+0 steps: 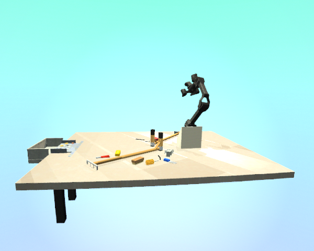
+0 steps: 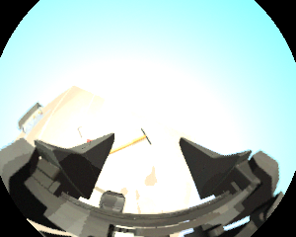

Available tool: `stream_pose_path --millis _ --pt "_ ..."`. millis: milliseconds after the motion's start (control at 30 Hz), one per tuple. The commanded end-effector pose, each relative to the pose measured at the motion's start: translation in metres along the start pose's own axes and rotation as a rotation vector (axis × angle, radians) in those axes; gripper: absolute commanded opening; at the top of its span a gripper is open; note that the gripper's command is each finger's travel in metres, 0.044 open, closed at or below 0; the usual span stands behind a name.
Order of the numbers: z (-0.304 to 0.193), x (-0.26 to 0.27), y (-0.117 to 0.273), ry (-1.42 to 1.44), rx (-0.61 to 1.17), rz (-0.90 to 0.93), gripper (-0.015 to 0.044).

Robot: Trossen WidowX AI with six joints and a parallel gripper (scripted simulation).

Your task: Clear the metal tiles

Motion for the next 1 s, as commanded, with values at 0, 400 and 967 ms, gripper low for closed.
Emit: stream_pose_path --millis 0,400,967 --pt "0.0 -0.003 -0.007 0.004 0.01 0.029 0.044" --pt "0.0 -0.021 -0.035 0.068 0.054 0.166 0.044" --pt "-0.001 -0.036 -0.079 0.212 0.09 0.383 0.044"
Point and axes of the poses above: the point midway between the two fingers, 35 mm back from their tips, its own y axis back along the fingers, its own x axis across the jaws, z = x × y, the point moved 8 cm from there along y, back along the fingers, and after that the axes turned 3 degrees about y, right-handed, at the moved point
